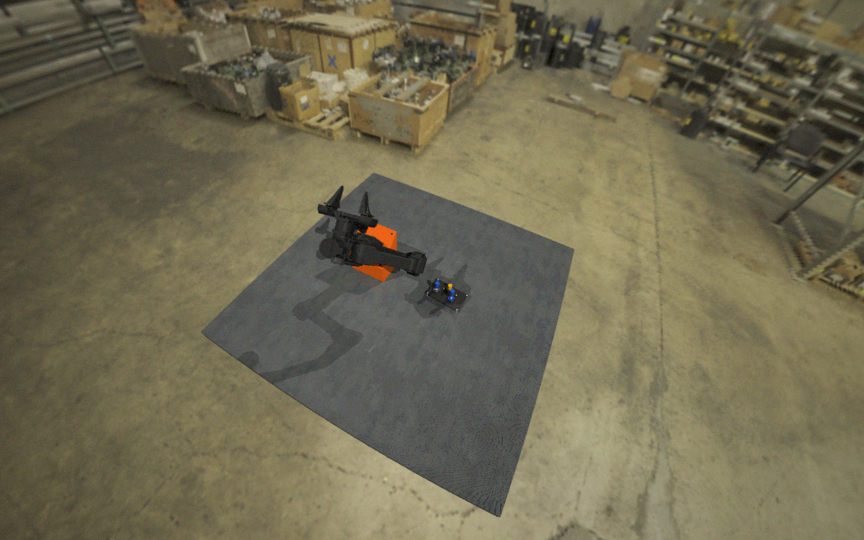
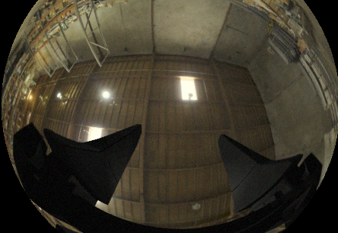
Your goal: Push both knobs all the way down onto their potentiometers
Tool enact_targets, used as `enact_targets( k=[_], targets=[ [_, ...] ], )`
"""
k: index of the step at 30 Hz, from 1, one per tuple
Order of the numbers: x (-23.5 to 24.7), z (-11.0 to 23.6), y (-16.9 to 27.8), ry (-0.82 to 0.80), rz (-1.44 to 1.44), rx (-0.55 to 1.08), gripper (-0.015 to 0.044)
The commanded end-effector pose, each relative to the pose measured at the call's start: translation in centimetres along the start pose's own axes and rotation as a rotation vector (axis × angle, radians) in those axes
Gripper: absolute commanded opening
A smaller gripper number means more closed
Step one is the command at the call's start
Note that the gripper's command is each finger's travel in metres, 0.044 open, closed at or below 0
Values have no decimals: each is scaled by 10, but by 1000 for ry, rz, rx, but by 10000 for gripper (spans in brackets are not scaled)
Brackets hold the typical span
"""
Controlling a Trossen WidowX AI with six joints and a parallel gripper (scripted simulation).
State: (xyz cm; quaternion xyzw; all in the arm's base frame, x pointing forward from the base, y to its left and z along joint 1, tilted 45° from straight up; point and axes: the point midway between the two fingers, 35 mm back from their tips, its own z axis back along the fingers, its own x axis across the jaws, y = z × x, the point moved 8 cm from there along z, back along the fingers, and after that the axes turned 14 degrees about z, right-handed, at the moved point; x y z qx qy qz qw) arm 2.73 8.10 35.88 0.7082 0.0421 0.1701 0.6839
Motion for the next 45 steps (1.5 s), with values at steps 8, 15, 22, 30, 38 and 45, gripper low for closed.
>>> enact_targets(
  k=[8, 15, 22, 30, 38, 45],
  targets=[
    [-13, -2, 6, 105, 107, 37, 190],
    [-38, -3, 15, 244, 275, 93, 6],
    [-55, -1, 20, 363, 395, 158, 0],
    [-80, 8, 29, 495, 554, 252, 0],
    [-104, 22, 35, 623, 729, 377, 0],
    [-123, 40, 39, 722, 883, 509, 0]
  ],
)
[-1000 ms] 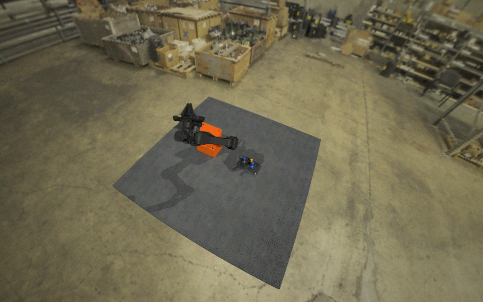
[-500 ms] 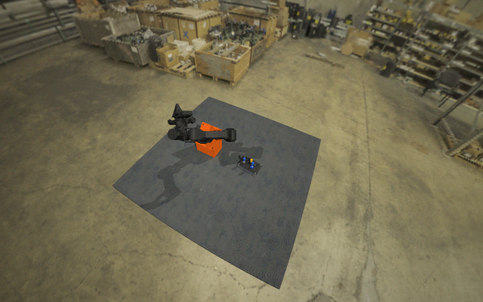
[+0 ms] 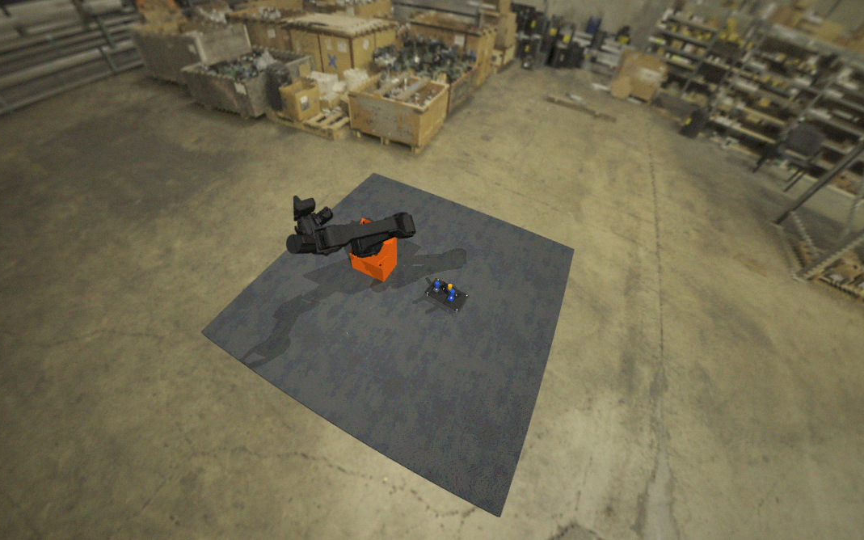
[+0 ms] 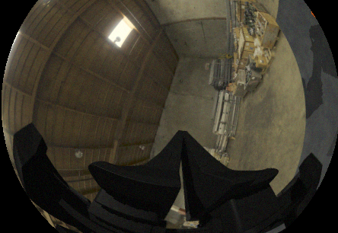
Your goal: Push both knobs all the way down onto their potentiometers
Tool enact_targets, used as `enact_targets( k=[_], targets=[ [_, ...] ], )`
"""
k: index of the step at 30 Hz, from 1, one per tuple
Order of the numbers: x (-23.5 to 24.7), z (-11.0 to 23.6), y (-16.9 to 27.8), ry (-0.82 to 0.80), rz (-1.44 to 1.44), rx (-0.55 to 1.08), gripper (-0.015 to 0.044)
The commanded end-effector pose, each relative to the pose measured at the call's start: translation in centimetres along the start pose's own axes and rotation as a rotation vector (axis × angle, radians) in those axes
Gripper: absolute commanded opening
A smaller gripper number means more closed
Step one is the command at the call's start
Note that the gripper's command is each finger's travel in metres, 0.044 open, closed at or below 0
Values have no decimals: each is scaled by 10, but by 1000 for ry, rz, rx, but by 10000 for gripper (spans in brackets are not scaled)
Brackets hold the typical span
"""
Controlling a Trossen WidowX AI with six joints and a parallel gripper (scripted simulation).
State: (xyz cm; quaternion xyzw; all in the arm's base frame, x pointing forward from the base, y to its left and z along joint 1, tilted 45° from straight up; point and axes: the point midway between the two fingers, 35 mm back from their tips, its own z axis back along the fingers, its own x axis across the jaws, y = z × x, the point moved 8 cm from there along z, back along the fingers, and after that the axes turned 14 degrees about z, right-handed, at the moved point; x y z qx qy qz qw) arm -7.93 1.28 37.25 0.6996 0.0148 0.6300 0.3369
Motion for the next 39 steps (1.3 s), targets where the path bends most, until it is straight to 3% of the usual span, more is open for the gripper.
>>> enact_targets(
  k=[1, 11, 39],
  targets=[
    [-5, 0, 12, 42, 86, 62, 0],
    [-29, 9, 48, 157, 328, 270, 0],
    [-80, 49, 100, 266, 744, 698, 0]
  ],
)
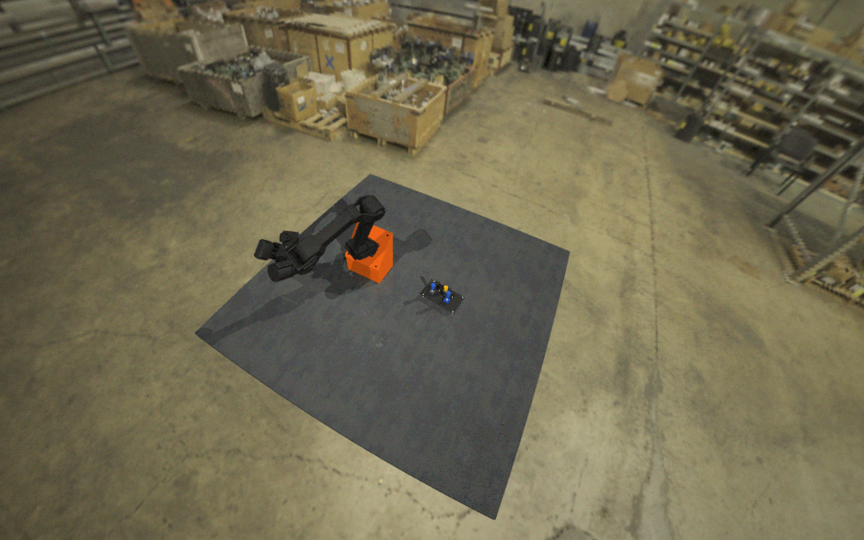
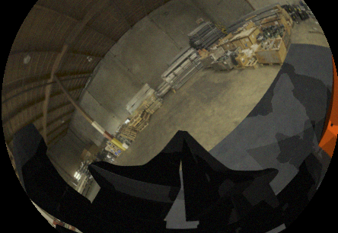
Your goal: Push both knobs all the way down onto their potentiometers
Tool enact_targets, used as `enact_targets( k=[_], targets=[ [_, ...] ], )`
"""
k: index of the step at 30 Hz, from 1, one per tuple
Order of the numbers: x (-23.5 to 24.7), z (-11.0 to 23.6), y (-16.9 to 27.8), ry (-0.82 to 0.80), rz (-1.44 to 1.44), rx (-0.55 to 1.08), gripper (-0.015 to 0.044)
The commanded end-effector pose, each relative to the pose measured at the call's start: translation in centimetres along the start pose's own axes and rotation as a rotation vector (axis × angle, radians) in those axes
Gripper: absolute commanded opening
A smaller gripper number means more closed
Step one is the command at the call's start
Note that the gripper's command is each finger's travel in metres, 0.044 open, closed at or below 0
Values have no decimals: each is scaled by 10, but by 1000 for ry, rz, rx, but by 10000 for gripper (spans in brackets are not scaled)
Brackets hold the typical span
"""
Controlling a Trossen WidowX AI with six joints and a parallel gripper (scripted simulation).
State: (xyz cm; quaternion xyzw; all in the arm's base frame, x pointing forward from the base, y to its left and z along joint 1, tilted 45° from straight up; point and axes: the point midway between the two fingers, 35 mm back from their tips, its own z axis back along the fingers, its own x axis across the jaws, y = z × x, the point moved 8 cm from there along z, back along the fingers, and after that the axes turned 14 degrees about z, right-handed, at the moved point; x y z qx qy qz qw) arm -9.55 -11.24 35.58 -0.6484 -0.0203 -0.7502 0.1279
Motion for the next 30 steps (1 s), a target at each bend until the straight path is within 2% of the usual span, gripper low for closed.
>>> enact_targets(
  k=[1, 12, 30],
  targets=[
    [-2, 1, 15, 11, 88, 67, 0],
    [-11, 16, 60, 8, 380, 265, 0],
    [-27, 52, 111, -69, 699, 566, 0]
  ],
)
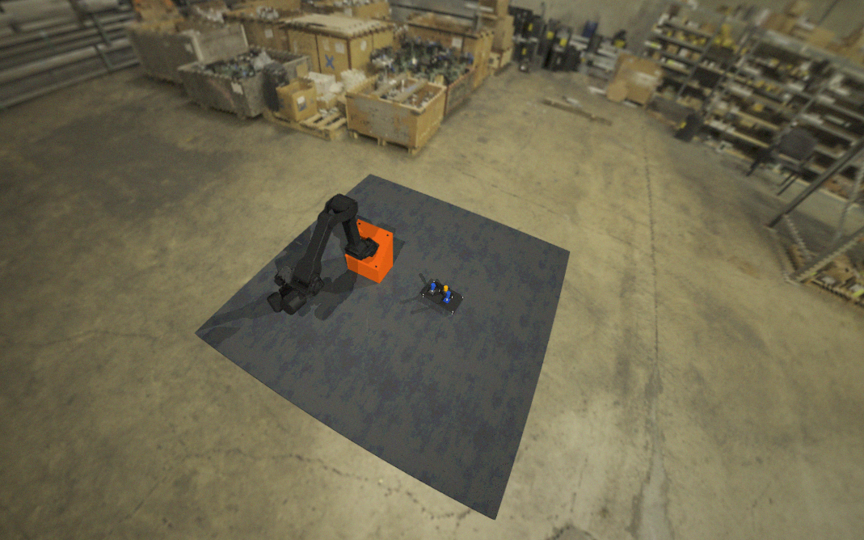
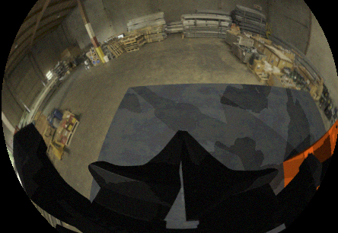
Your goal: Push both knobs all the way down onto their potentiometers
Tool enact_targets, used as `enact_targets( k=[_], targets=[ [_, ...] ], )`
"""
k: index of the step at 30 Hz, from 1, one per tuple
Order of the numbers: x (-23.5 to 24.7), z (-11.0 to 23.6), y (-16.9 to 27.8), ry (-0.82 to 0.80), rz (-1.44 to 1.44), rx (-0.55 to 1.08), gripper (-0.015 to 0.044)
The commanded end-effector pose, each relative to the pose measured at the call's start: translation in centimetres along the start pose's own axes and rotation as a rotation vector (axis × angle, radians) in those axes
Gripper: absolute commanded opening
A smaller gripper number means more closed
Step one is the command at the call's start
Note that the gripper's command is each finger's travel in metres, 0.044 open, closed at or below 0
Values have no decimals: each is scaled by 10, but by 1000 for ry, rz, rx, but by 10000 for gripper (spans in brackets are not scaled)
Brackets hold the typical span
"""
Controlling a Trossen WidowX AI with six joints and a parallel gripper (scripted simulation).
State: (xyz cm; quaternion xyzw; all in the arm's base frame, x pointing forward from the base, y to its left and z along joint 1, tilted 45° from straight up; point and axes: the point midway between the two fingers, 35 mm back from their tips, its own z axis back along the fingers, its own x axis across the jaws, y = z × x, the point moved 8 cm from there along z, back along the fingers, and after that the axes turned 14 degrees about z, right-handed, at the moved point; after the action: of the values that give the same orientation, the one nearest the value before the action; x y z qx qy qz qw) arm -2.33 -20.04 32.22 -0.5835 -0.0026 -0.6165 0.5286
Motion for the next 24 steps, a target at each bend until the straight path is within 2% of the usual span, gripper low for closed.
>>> enact_targets(
  k=[1, 5, 24],
  targets=[
    [6, 2, 8, -25, 18, 47, 0],
    [11, 5, 20, -57, 14, 112, 0],
    [22, 44, 92, -215, 499, 340, 0]
  ],
)
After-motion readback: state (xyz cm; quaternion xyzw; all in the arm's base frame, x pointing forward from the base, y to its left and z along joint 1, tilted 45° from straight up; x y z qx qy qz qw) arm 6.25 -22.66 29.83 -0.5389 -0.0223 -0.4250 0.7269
